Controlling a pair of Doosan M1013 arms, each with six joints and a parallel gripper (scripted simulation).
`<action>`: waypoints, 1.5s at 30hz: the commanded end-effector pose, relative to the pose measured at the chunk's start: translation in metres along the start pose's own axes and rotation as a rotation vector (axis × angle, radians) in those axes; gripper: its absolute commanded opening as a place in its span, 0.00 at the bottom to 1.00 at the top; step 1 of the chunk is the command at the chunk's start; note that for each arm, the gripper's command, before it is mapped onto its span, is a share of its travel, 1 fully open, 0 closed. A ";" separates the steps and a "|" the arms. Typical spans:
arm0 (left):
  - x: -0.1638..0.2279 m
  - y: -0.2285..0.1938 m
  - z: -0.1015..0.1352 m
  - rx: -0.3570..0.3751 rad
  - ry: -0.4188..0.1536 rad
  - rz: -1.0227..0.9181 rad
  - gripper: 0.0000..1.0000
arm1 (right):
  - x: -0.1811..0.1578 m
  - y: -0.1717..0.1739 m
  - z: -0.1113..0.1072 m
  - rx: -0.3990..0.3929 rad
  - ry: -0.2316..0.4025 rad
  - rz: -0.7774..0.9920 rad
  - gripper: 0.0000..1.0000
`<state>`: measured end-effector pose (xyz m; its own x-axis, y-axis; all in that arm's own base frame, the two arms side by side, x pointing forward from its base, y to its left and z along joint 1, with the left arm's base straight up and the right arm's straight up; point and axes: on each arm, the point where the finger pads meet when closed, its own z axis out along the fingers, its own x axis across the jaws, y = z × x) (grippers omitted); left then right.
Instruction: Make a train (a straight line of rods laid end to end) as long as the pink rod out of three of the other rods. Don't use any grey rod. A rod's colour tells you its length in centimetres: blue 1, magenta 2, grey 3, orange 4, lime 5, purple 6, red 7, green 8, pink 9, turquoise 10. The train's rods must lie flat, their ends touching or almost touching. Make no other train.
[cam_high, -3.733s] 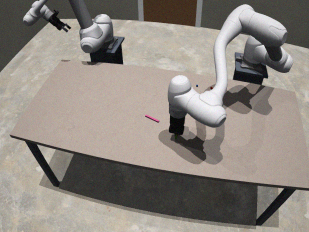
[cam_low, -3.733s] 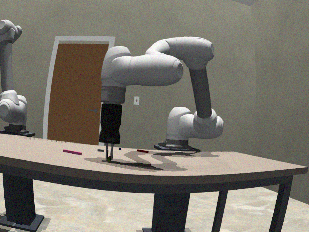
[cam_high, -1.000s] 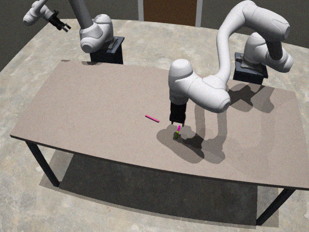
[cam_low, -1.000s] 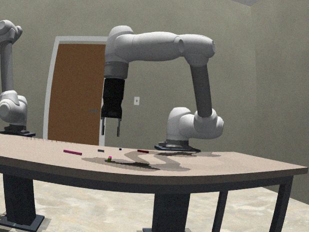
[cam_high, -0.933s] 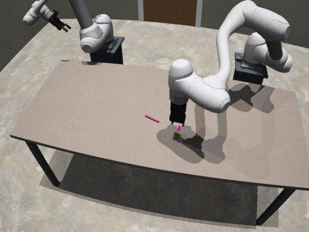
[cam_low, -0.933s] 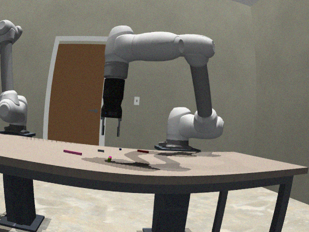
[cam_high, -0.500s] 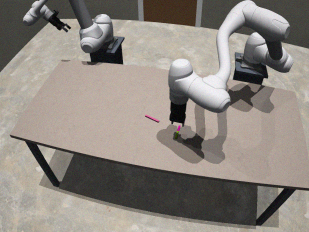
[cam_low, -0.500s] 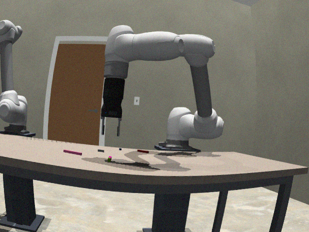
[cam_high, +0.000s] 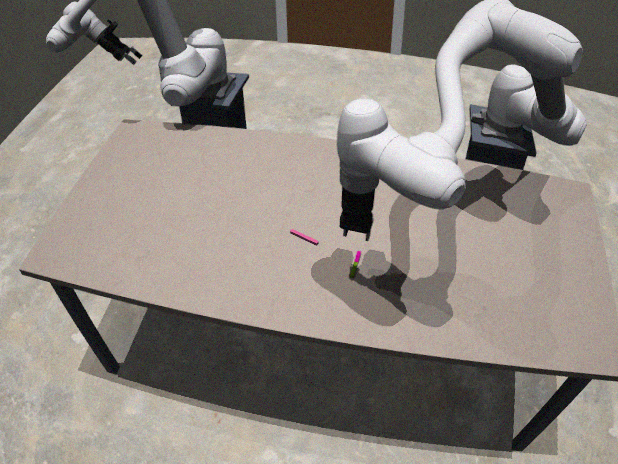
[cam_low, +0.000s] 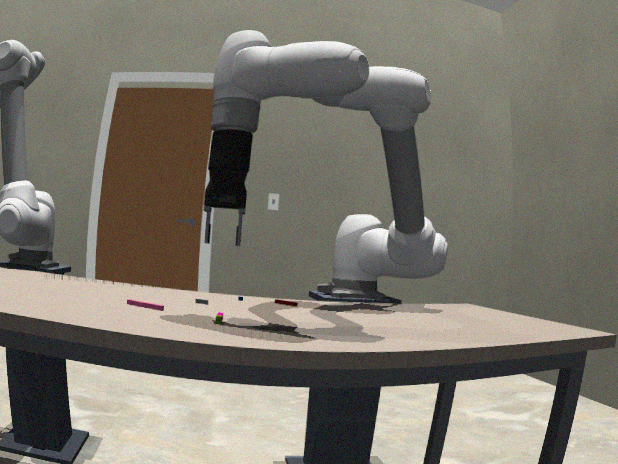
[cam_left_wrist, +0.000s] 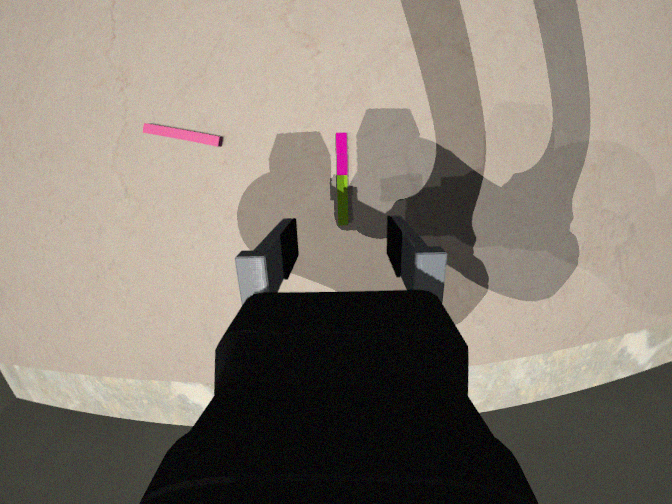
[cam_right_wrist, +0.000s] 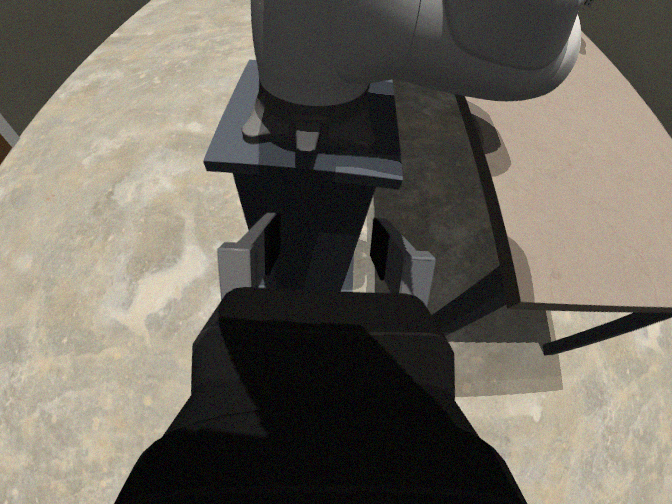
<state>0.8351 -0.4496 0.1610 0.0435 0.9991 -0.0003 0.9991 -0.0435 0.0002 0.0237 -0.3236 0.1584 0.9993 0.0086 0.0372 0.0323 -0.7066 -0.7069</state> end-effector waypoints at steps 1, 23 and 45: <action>0.000 0.000 -0.023 -0.002 0.000 0.000 1.00 | 0.000 0.000 -0.001 -0.001 0.000 0.000 1.00; 0.000 0.000 -0.040 -0.002 0.000 0.000 1.00 | 0.000 0.000 -0.001 -0.001 0.000 0.000 1.00; 0.000 0.000 -0.040 -0.002 0.000 0.000 1.00 | 0.000 0.000 -0.001 -0.001 0.000 0.000 1.00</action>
<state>0.8352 -0.4496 0.1997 0.0435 0.9991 0.0000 0.9991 -0.0435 -0.0003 0.0237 -0.3236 0.1584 0.9993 0.0086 0.0372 0.0323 -0.7066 -0.7069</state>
